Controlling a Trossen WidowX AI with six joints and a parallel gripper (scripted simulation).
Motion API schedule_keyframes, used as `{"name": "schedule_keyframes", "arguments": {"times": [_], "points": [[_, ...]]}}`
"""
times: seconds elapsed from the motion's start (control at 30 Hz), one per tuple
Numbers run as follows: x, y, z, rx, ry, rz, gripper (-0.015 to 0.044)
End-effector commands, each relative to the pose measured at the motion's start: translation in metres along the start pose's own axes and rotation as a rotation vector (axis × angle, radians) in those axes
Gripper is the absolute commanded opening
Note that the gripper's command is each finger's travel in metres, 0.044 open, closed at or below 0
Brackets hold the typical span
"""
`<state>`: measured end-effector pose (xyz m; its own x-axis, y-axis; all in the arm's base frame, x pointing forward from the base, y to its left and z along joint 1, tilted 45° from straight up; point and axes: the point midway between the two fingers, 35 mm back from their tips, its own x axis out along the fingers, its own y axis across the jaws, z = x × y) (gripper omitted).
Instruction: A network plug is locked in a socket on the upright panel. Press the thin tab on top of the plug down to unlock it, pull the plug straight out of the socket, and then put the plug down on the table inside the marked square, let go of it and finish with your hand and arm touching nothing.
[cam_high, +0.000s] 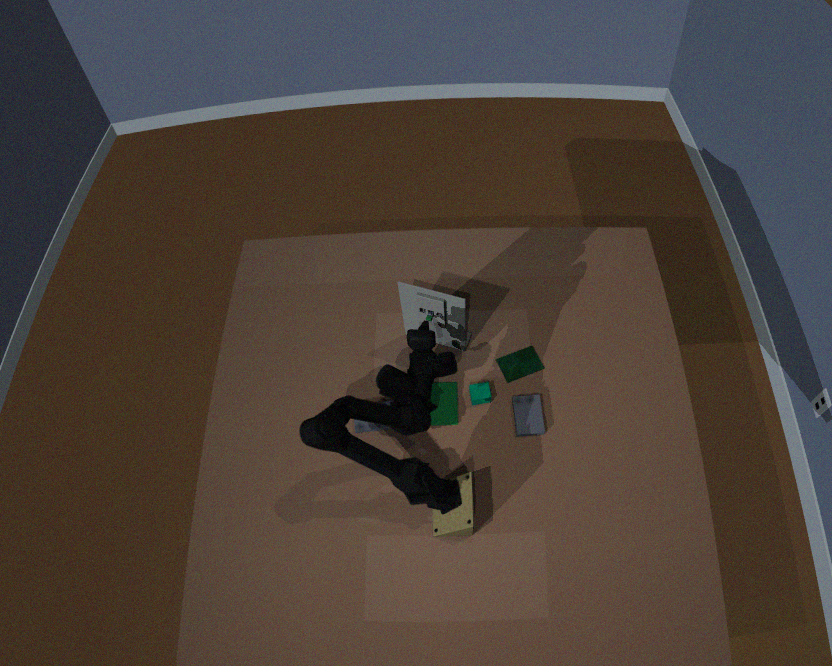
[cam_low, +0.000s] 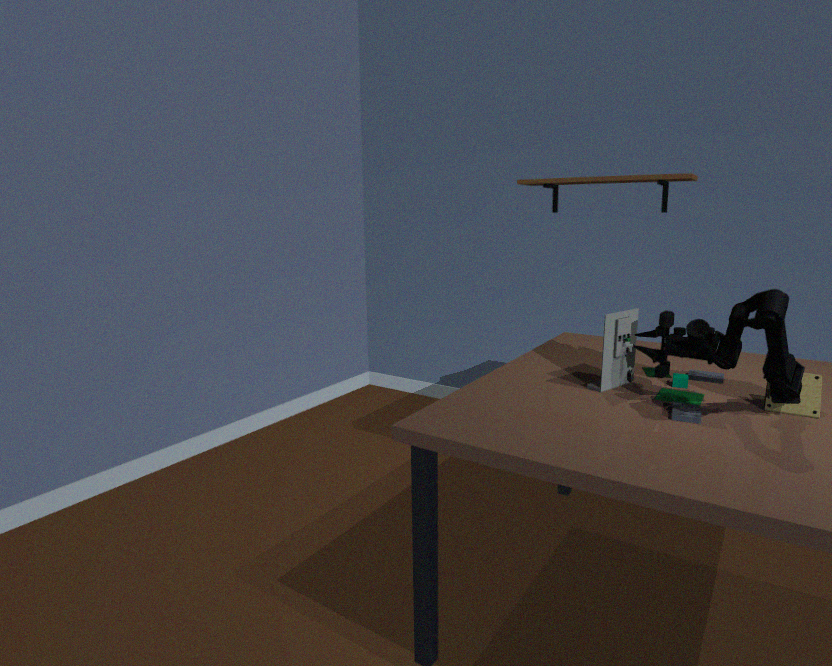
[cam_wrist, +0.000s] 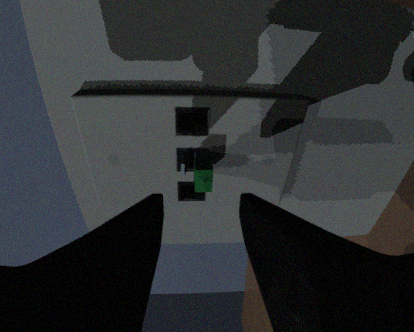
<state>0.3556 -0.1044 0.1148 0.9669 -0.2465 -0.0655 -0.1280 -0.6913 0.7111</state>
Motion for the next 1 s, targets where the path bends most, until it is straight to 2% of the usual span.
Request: {"name": "schedule_keyframes", "arguments": {"times": [0.0, 0.67, 0.97], "points": [[0.007, 0.001, -0.001, -0.001, 0.01, 0.002, 0.0156], [0.029, 0.0, 0.007, -0.001, 0.01, 0.003, 0.0156], [0.029, 0.0, 0.007, -0.001, 0.01, 0.003, 0.0096]]}}
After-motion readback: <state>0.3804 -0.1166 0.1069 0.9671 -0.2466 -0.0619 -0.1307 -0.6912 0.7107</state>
